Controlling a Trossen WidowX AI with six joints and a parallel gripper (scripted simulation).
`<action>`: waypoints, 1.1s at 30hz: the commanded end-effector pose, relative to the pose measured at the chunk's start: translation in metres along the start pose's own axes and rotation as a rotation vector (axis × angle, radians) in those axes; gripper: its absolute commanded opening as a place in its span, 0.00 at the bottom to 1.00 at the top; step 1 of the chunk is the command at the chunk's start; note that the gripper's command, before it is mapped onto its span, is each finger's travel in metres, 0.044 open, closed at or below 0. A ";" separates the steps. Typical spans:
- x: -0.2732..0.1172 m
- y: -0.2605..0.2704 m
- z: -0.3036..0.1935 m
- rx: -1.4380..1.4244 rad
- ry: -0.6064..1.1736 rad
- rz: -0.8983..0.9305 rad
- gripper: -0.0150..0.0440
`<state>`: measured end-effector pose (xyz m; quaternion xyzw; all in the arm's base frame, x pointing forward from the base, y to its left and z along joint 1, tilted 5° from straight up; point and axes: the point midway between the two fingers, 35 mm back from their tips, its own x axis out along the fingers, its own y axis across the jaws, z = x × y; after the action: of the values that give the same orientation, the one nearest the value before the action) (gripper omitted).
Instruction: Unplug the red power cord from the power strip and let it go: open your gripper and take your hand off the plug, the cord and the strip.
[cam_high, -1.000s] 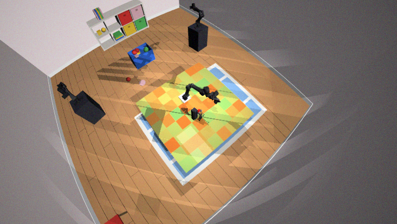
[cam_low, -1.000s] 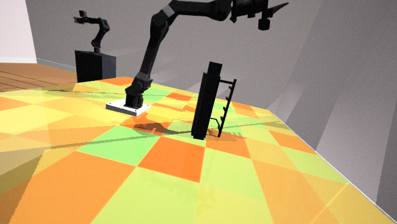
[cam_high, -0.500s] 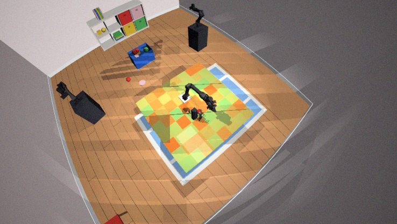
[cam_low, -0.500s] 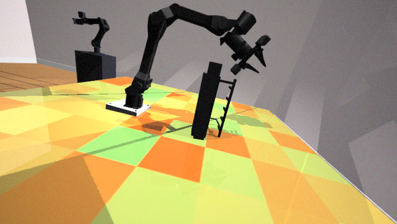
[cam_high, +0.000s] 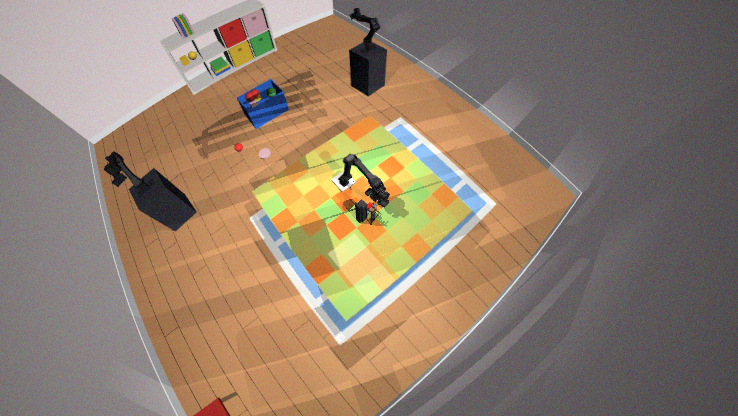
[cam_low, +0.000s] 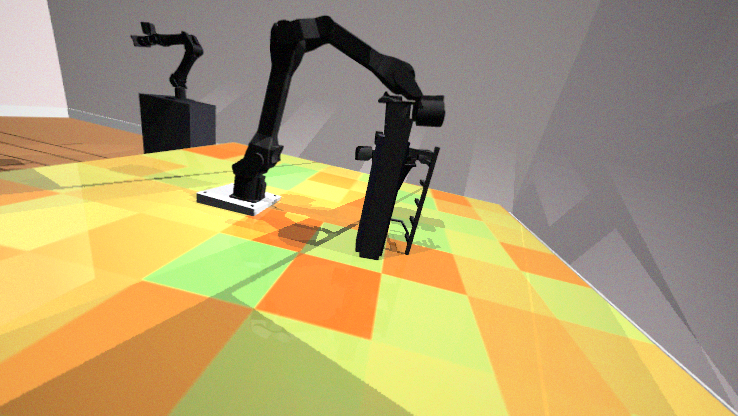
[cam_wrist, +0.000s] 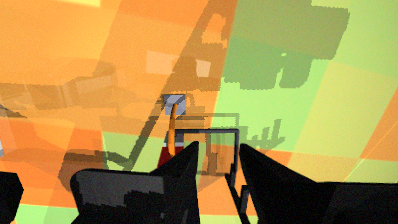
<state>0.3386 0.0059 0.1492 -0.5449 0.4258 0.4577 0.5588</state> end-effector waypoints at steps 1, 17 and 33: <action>0.007 0.037 0.001 -0.018 -0.021 0.150 0.53; 0.008 0.036 -0.008 -0.018 -0.020 0.150 0.53; 0.008 0.036 -0.033 -0.018 -0.018 0.150 0.53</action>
<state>0.3064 -0.0214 0.1326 -0.5138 0.4572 0.5047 0.5217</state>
